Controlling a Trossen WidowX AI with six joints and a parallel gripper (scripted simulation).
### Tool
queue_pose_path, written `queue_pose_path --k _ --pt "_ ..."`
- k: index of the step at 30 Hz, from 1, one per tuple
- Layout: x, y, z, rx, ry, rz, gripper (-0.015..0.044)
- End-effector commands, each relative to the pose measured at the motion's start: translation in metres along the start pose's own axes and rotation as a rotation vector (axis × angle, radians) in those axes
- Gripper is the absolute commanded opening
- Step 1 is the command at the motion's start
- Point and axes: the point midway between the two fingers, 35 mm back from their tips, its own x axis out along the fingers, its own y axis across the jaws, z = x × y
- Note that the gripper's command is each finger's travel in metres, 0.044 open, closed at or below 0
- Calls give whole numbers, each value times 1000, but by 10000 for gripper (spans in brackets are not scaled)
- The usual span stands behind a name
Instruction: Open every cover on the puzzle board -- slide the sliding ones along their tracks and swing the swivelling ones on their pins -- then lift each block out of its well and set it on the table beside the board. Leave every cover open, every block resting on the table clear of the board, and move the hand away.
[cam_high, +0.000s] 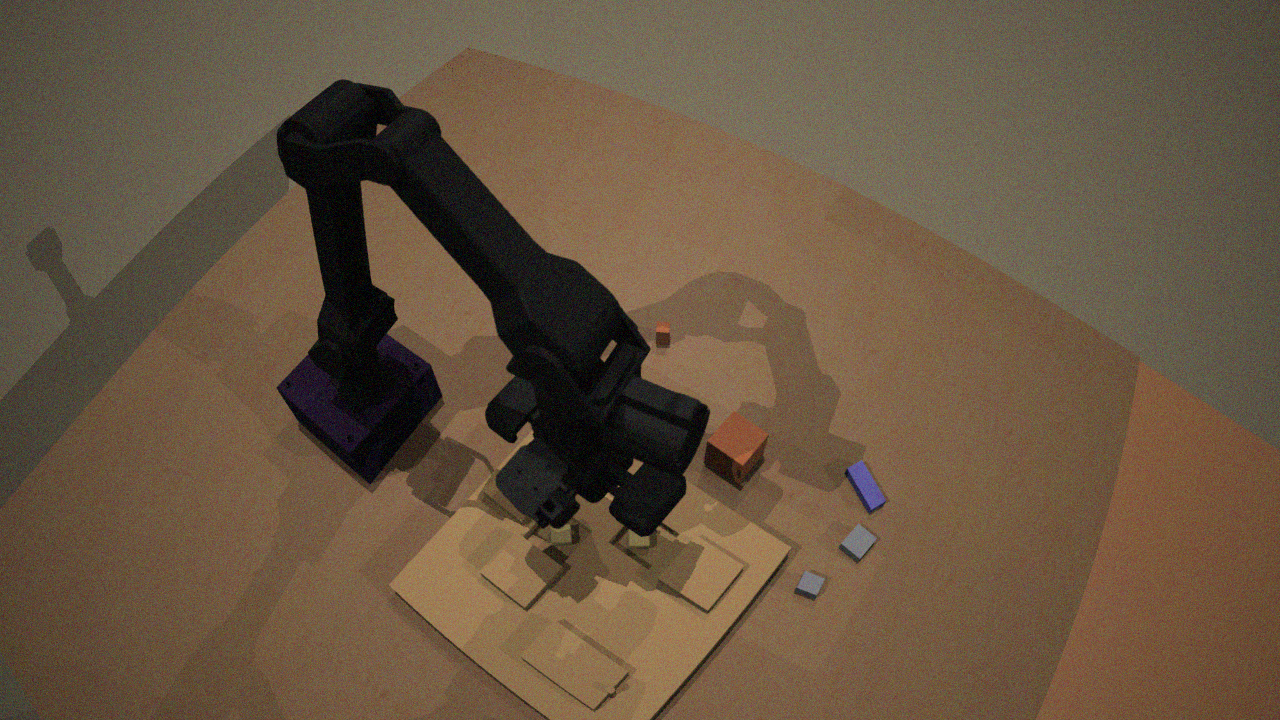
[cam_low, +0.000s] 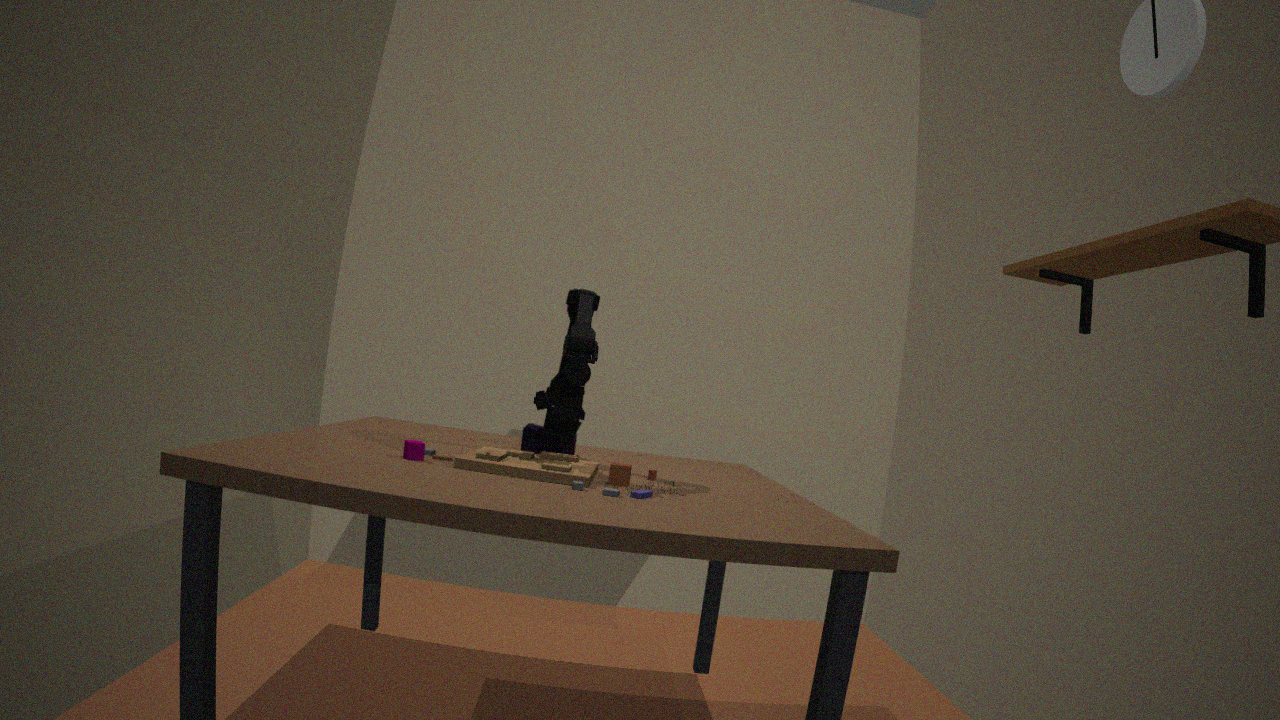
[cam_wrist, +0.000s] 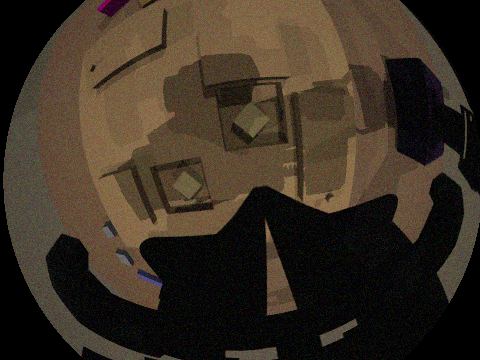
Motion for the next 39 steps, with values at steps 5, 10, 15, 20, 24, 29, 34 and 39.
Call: queue_pose_path --k 5,10,15,20,24,29,34,39 --pt "11 -3 1 4 -2 -8 0" --pt "16 -3 1 4 -2 -9 0" --pt "21 -3 1 4 -2 -9 0" --pt "25 -4 1 4 -2 -9 0" --pt "29 -4 1 4 -2 -9 0" --pt "30 -4 2 4 -2 -9 0" --pt "30 -4 6 4 -3 -9 0" --pt "30 -3 11 4 -3 -9 0"
